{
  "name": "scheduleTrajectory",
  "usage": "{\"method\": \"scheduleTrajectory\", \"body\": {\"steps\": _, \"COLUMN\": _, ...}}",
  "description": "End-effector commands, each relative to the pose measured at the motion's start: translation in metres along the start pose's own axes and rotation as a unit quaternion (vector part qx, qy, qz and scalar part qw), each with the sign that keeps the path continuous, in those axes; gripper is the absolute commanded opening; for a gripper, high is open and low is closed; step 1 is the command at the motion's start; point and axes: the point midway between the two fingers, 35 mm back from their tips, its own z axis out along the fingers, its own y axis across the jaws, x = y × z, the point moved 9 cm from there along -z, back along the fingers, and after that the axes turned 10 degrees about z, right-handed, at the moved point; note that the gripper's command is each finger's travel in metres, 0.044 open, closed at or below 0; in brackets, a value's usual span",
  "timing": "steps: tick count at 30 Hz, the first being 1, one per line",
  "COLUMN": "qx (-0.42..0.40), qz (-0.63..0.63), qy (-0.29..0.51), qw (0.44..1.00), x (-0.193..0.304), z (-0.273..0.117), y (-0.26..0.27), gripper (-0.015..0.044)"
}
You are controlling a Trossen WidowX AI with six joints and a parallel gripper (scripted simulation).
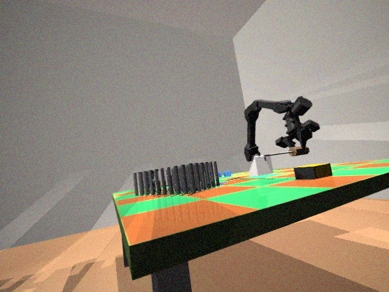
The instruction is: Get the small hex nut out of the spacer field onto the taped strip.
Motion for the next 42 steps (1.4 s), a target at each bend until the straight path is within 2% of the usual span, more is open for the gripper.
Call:
{"method": "scheduleTrajectory", "body": {"steps": 1, "qx": 0.001, "qz": -0.001, "qy": 0.003, "qw": 1.0, "x": -0.001, "z": 0.003, "y": 0.001, "gripper": 0.0}}
{"method": "scheduleTrajectory", "body": {"steps": 42, "qx": 0.0, "qz": -0.001, "qy": 0.004, "qw": 1.0, "x": -0.013, "z": 0.034, "y": 0.016, "gripper": 0.0}}
